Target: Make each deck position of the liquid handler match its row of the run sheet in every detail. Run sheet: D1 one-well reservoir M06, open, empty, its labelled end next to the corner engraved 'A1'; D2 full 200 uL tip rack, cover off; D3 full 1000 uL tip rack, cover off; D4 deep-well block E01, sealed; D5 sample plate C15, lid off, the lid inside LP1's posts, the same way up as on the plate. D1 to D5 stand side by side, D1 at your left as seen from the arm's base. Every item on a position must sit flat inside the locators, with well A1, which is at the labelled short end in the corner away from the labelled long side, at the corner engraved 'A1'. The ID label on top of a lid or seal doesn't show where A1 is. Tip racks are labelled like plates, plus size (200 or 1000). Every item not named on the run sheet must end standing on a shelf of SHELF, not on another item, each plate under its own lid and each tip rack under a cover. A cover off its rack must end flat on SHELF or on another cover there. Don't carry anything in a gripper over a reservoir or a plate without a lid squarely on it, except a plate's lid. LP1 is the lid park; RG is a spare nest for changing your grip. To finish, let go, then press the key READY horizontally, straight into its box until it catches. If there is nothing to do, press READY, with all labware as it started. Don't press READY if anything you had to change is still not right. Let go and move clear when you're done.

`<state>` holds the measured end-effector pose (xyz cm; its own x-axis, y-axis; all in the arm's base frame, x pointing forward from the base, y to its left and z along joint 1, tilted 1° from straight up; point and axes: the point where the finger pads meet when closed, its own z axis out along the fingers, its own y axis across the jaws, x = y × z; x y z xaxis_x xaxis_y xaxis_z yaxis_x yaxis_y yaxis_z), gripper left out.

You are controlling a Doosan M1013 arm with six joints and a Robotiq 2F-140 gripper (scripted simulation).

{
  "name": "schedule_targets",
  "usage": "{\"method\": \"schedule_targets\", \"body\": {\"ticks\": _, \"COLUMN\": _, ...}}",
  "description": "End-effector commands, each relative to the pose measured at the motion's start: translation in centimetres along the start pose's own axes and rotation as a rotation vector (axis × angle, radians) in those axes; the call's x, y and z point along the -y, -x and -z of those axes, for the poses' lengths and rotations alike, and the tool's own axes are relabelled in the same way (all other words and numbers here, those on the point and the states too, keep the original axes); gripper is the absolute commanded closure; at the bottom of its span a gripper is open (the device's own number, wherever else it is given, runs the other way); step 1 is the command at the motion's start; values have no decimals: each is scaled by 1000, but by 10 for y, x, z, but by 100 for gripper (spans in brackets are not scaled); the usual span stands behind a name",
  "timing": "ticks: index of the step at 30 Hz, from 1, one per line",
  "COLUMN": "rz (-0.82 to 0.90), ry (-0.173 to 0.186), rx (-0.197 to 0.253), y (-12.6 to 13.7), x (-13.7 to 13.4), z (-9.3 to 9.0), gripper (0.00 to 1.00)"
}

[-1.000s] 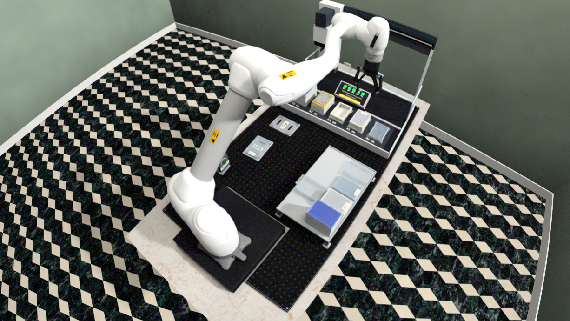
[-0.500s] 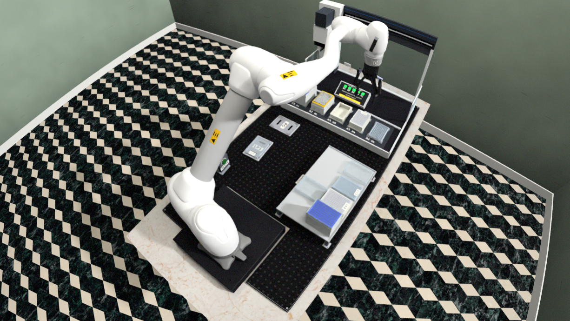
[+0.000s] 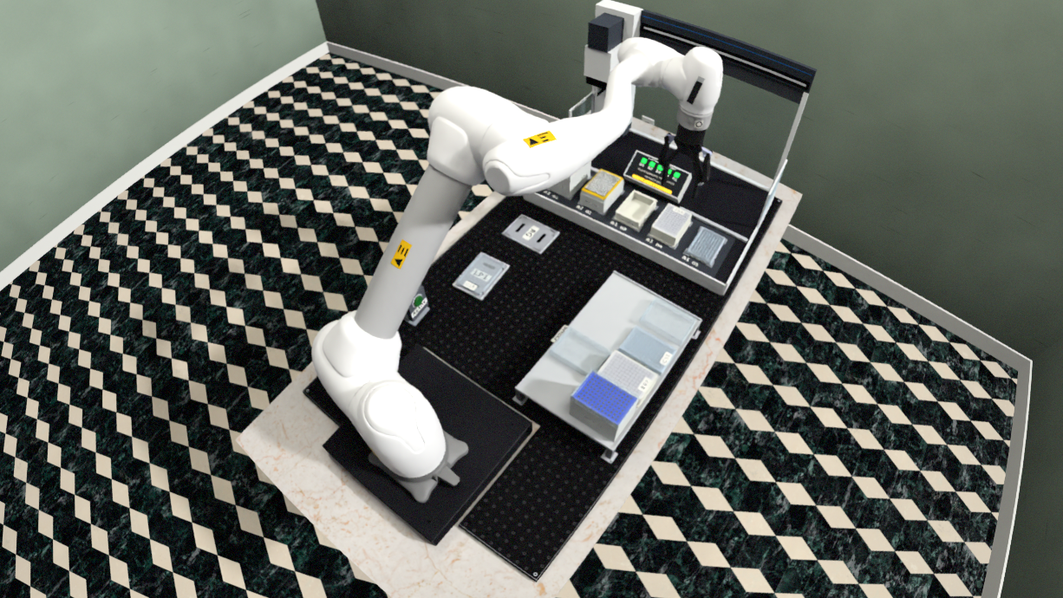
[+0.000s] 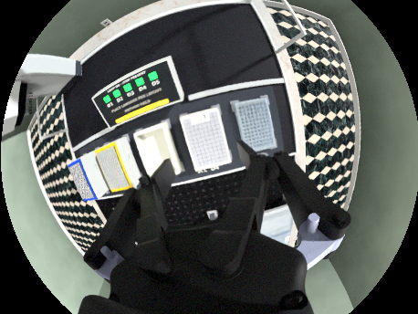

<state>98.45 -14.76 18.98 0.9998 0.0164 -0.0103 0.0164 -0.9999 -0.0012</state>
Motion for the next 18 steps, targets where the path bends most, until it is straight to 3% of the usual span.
{"method": "schedule_targets", "body": {"ticks": 1, "rz": 0, "ry": 0, "rx": -2, "y": 0, "x": 0, "z": -3, "gripper": 34}}
{"method": "schedule_targets", "body": {"ticks": 18, "rz": 0, "ry": 0, "rx": -2, "y": 0, "x": 0, "z": -28, "gripper": 34}}
